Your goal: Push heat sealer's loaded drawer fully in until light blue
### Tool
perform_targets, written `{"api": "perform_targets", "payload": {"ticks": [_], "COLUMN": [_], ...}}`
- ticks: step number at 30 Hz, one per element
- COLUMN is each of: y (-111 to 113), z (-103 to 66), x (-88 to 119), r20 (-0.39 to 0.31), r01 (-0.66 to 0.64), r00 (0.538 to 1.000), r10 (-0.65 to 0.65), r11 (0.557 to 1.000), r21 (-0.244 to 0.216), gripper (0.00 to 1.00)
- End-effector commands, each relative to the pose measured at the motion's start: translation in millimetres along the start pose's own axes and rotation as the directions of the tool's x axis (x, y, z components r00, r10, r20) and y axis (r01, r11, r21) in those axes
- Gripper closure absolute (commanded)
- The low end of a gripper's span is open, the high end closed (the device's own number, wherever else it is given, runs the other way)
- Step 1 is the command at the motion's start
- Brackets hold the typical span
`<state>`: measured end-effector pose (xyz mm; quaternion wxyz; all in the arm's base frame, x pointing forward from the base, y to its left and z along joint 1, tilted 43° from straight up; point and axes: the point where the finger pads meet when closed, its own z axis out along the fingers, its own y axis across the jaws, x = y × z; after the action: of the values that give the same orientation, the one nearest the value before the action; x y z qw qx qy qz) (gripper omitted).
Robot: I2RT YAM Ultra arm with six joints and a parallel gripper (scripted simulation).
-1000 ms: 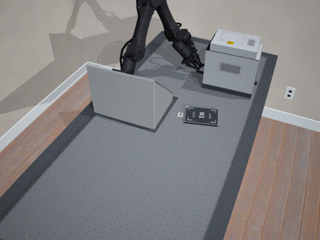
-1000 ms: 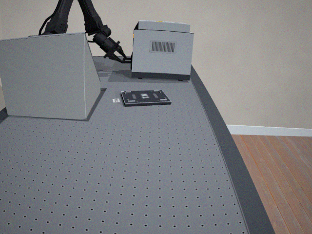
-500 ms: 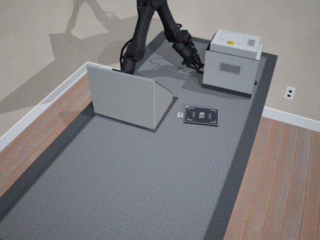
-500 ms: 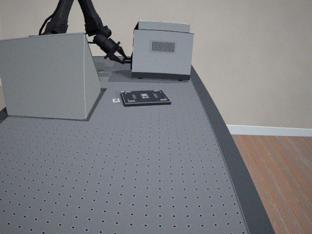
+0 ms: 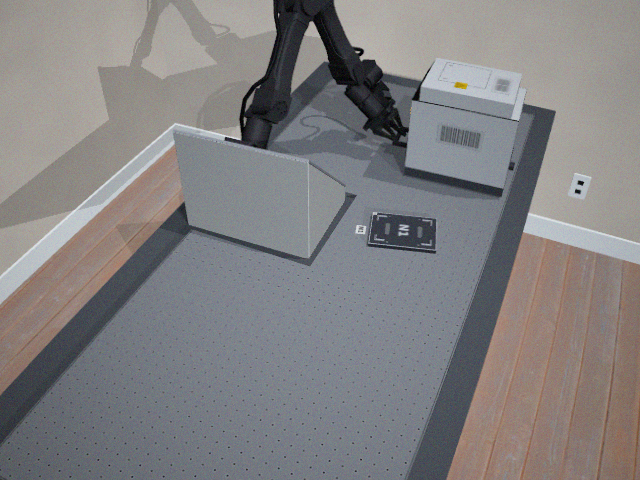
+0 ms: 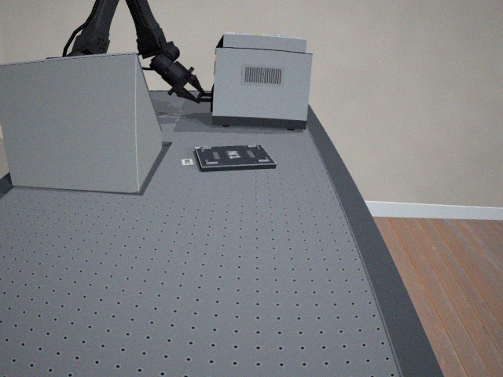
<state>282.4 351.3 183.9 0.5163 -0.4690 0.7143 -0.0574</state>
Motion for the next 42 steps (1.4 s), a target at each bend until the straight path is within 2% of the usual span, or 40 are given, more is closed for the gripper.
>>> {"api": "perform_targets", "payload": {"ticks": [1, 42], "y": [-10.9, -8.2], "z": [-2.6, -5.0], "x": [-0.3, 0.2], "r20": [0.009, 0.01], "r01": [-0.03, -0.025], "r00": [1.0, 1.0], "r10": [0.03, 0.025], "r11": [0.999, 0.999], "r21": [0.03, 0.024], "gripper": [0.7, 0.7]}}
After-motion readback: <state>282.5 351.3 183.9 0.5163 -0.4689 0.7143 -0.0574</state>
